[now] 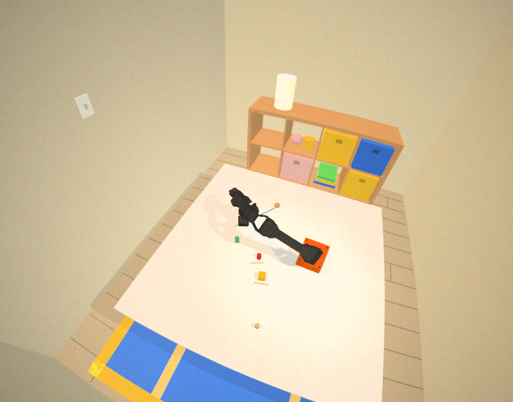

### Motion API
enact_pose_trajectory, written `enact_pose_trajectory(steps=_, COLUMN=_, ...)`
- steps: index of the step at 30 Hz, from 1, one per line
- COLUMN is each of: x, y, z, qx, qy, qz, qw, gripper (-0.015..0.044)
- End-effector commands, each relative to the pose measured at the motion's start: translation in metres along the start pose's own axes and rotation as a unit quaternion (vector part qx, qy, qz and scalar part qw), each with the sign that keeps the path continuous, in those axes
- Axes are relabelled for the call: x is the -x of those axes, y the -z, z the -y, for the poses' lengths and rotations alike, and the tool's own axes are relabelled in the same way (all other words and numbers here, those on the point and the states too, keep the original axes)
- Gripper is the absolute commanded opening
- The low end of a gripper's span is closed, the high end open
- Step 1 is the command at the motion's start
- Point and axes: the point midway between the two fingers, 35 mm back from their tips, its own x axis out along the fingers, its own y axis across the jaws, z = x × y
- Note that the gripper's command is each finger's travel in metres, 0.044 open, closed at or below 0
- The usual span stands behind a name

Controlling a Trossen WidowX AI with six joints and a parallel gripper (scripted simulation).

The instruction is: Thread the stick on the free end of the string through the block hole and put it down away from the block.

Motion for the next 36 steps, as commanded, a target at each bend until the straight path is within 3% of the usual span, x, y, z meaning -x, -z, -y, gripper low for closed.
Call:
enact_pose_trajectory(steps=1, x=-0.003, y=-0.001, z=0.005, qx=-0.004, qy=0.003, qz=-0.001, qw=1.000, gripper=0.0000)
enact_pose_trajectory(steps=36, x=-0.024, y=-0.018, z=0.029, qx=-0.014, qy=0.007, qz=-0.001, qw=1.000, gripper=0.0000)
